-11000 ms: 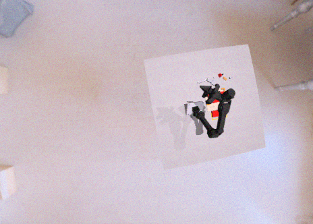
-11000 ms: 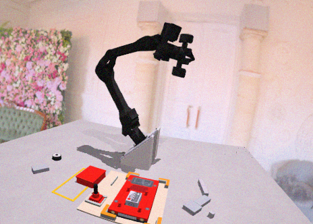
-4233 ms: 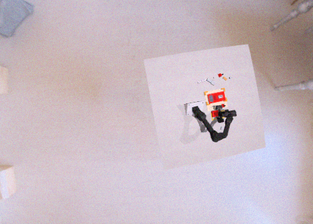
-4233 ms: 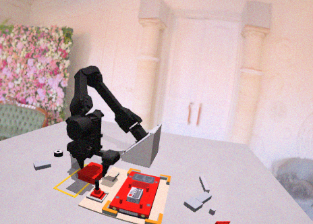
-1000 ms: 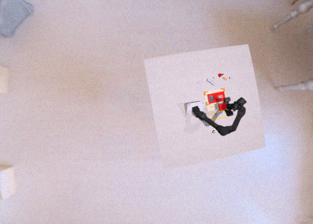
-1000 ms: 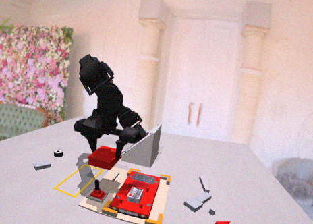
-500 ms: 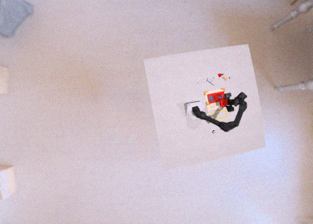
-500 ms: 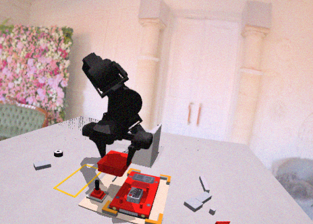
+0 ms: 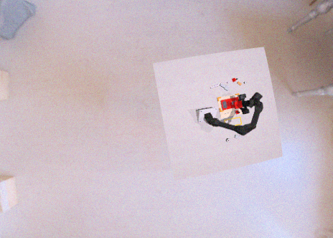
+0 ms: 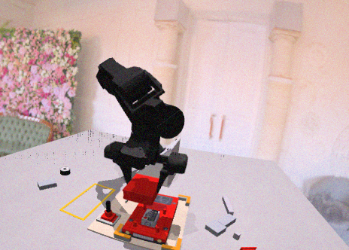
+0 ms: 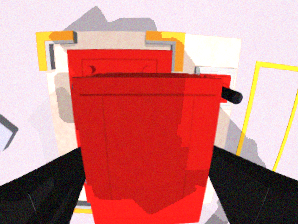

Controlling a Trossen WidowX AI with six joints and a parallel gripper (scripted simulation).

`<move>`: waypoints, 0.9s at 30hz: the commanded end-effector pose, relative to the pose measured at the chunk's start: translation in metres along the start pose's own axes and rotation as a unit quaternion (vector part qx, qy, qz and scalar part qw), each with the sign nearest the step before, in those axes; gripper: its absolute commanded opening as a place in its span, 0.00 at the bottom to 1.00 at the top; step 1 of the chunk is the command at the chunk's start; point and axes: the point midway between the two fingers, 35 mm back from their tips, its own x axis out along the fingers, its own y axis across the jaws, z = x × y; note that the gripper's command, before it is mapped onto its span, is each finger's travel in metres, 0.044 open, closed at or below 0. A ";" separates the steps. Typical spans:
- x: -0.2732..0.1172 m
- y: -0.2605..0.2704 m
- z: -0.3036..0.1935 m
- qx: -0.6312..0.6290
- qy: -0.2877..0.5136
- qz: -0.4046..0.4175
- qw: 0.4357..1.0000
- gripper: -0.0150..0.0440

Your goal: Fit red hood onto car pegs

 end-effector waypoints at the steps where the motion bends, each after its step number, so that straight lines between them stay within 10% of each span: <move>1: 0.000 0.012 0.004 0.006 -0.002 0.003 1.000 0.25; 27: 0.052 0.026 0.006 0.006 -0.001 0.001 1.000 0.25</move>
